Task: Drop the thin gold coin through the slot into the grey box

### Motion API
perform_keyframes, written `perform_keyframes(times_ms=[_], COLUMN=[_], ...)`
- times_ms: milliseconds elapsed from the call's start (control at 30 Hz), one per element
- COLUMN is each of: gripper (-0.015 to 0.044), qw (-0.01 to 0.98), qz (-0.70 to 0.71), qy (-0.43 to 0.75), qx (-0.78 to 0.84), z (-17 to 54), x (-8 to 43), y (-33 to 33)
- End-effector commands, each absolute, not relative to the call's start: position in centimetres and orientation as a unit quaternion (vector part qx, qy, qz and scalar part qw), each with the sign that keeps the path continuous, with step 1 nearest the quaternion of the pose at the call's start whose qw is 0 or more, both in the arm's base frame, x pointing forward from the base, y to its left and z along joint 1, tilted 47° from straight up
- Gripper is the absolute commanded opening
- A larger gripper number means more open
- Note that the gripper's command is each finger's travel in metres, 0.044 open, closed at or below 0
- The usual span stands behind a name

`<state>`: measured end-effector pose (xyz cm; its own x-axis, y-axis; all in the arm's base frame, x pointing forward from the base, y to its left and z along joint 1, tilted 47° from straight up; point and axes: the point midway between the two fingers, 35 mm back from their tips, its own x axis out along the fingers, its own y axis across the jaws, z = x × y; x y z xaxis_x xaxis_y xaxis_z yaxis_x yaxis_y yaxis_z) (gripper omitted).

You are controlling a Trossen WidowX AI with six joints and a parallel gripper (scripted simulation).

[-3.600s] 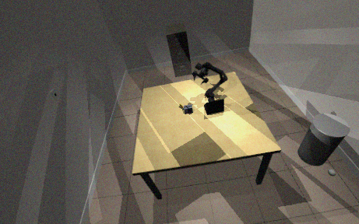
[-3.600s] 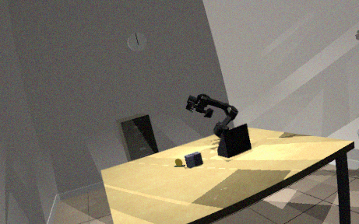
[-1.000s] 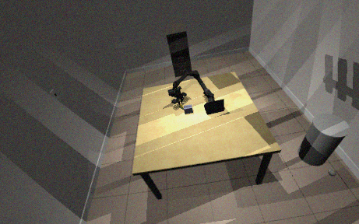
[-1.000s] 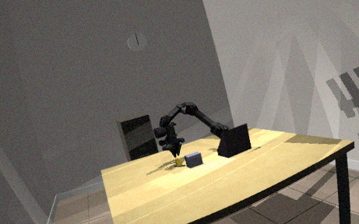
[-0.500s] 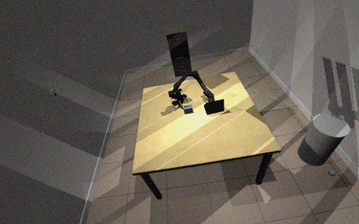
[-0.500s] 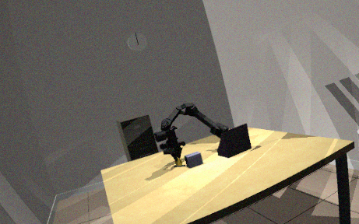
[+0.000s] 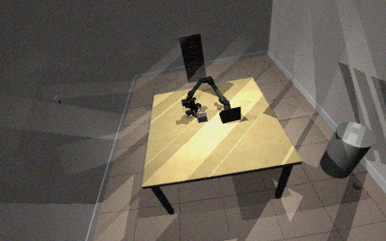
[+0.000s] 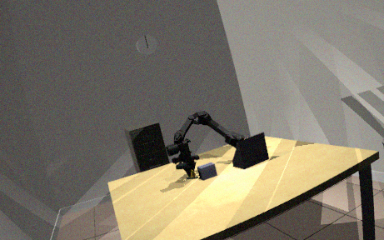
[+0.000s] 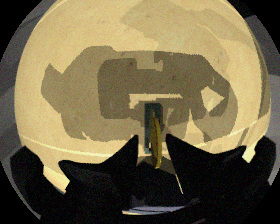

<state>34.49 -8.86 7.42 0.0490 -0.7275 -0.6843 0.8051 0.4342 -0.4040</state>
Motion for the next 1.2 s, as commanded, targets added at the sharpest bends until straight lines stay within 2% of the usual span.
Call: perform_keyframes(times_ms=[0, 133, 333, 1167], gripper=[0.0161, 0.0161, 0.0003, 0.0000], qw=[0.723, 0.723, 0.723, 0.739], qz=[-0.531, -0.531, -0.531, -0.514], qy=[0.441, 0.441, 0.441, 0.434], qx=[0.040, 0.040, 0.040, 0.037], z=[7.0, 6.8, 6.8, 8.1], x=[34.4, 34.4, 34.4, 35.2], y=[-9.4, -9.7, -9.7, -7.7])
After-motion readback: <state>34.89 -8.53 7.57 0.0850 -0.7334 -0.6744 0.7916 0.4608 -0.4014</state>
